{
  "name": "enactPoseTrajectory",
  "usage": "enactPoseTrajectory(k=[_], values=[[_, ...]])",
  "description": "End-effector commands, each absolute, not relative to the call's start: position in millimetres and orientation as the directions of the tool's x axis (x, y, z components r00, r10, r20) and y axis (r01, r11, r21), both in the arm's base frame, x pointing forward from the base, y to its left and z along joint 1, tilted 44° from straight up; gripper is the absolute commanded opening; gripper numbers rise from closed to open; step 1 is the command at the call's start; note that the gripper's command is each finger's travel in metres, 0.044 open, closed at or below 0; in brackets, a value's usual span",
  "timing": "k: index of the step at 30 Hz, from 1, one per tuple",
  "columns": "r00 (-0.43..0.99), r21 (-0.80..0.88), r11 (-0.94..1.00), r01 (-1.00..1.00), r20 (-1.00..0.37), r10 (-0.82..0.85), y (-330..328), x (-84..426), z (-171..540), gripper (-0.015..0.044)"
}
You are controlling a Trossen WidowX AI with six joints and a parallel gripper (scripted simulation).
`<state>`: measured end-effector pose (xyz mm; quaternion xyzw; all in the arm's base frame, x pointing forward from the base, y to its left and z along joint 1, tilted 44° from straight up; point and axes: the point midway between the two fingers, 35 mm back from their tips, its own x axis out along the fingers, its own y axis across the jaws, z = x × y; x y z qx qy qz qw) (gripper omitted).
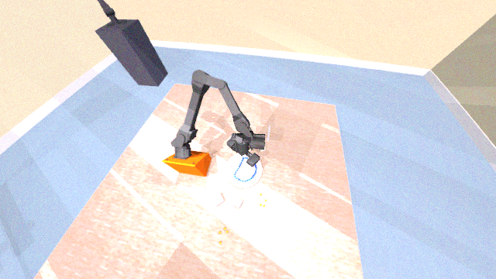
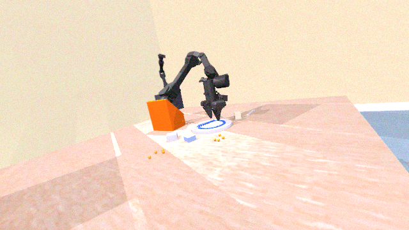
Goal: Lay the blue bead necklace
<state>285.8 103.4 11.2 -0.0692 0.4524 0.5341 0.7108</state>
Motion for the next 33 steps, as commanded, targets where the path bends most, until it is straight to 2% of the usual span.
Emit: enactPoseTrajectory(k=[1,17,19,23,26,29,33], values=[[0.022,0.384,0.418,-0.823,-0.715,0.699,101.7,286.4,13.5,0.044],[0.022,0.384,0.418,-0.823,-0.715,0.699,101.7,286.4,13.5,0.044],[0.022,0.427,0.464,-0.776,-0.717,0.697,98.3,286.1,11.6,0.0387],[0.024,0.621,0.665,-0.415,-0.724,0.69,78.5,283.5,1.2,0.0282],[0.024,0.684,0.727,-0.065,-0.727,0.686,63.5,280.2,-6.6,0.0204],[0.023,0.659,0.692,0.294,-0.729,0.685,49.1,275.8,-14.0,0.0125],[0.022,0.498,0.506,0.704,-0.728,0.685,31.1,268.6,-23.3,0.012]])
